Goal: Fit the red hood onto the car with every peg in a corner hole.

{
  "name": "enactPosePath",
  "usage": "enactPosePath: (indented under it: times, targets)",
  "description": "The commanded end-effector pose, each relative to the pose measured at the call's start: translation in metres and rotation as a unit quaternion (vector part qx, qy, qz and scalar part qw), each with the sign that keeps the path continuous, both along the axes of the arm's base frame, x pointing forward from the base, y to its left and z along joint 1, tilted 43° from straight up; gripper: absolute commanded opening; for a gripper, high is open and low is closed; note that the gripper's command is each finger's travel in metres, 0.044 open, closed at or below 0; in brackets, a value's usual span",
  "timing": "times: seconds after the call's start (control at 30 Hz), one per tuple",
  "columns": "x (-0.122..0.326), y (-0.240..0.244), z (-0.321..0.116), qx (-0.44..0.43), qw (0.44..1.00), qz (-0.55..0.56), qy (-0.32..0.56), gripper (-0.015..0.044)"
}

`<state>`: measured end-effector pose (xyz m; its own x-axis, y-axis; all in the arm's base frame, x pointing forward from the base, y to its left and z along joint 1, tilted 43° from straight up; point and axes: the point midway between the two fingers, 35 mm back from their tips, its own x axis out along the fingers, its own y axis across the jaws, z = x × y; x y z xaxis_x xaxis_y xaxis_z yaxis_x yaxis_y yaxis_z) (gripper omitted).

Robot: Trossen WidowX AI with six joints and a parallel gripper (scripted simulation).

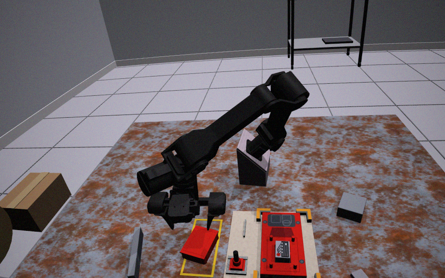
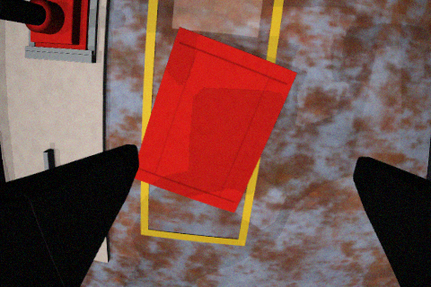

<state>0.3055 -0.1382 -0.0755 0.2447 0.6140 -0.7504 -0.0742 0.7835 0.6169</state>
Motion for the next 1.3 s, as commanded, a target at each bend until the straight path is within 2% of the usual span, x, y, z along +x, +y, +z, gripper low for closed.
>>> enactPosePath:
  times: [0.0,1.27]
  targets:
    - [0.002,0.007,0.016,0.054,0.984,-0.081,0.146,0.044]
    - [0.005,0.018,0.003,0.054,0.984,-0.081,0.146,0.044]
